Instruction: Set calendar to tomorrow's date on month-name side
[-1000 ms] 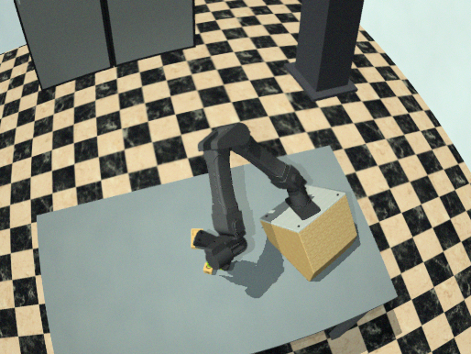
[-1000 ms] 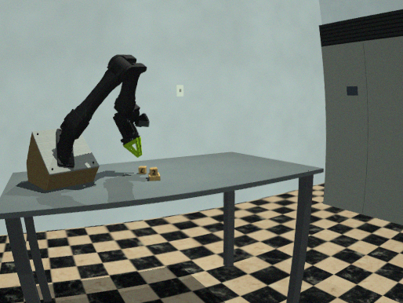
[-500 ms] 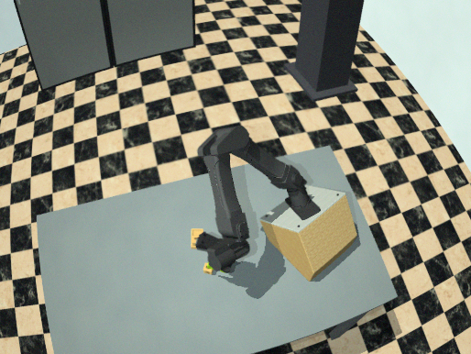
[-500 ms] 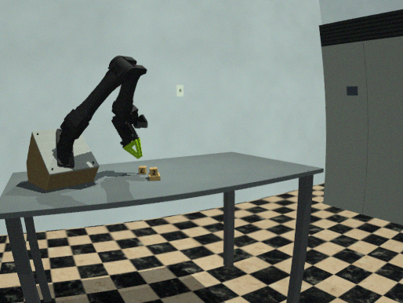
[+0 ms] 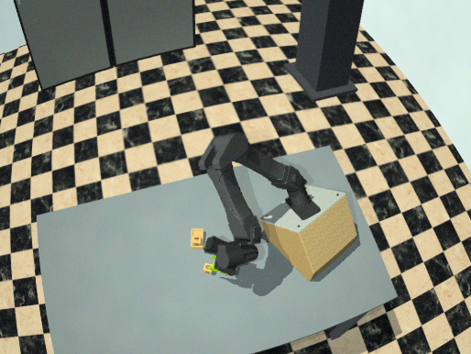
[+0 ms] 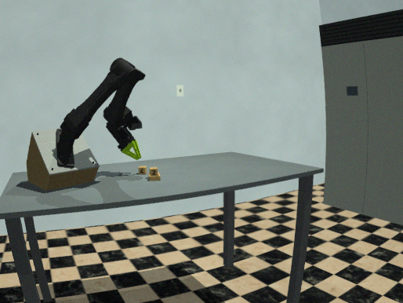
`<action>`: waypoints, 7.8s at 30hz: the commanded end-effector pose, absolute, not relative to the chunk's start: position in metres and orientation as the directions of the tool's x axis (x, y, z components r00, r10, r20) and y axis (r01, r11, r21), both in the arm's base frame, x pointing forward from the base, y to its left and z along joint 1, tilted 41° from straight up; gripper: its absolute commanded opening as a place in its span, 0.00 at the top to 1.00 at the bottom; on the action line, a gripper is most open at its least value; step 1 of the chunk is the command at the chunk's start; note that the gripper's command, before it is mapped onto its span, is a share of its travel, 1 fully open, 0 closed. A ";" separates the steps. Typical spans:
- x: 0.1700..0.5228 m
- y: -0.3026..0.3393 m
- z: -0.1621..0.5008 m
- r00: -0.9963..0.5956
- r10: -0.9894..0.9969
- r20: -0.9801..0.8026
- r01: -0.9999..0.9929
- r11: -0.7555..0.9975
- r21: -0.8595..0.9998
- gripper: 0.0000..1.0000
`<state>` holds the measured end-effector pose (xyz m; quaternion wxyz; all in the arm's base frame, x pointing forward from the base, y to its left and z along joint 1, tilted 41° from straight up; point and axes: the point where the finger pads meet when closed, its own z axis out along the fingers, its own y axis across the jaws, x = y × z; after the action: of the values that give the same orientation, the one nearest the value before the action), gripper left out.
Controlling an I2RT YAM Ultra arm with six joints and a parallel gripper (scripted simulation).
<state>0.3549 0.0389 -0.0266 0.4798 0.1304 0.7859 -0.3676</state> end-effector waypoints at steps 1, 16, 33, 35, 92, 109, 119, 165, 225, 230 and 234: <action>0.359 0.052 -0.015 -0.440 -0.171 -0.881 0.567 0.709 -0.420 0.55; 0.361 0.054 -0.004 -0.381 -0.183 -0.906 0.590 0.706 -0.391 0.55; 0.360 0.053 -0.005 -0.384 -0.186 -0.904 0.589 0.705 -0.395 0.55; 0.360 0.053 -0.005 -0.384 -0.186 -0.904 0.589 0.705 -0.395 0.55; 0.384 0.017 -0.053 -0.360 -0.172 -0.917 0.591 0.718 -0.367 0.55; 0.379 0.010 -0.056 -0.377 -0.179 -0.909 0.591 0.709 -0.385 0.55; 0.379 0.010 -0.056 -0.377 -0.179 -0.909 0.591 0.709 -0.385 0.55; 0.379 0.010 -0.056 -0.377 -0.179 -0.909 0.591 0.709 -0.385 0.74; 0.364 0.057 0.003 -0.363 -0.167 -0.917 0.599 0.712 -0.367 0.74; 0.364 0.057 0.003 -0.363 -0.167 -0.917 0.599 0.712 -0.367 0.74; 0.364 0.057 0.003 -0.363 -0.167 -0.917 0.599 0.712 -0.367 0.74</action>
<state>0.3612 0.0432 -0.0083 0.5275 0.1375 0.7536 -0.3674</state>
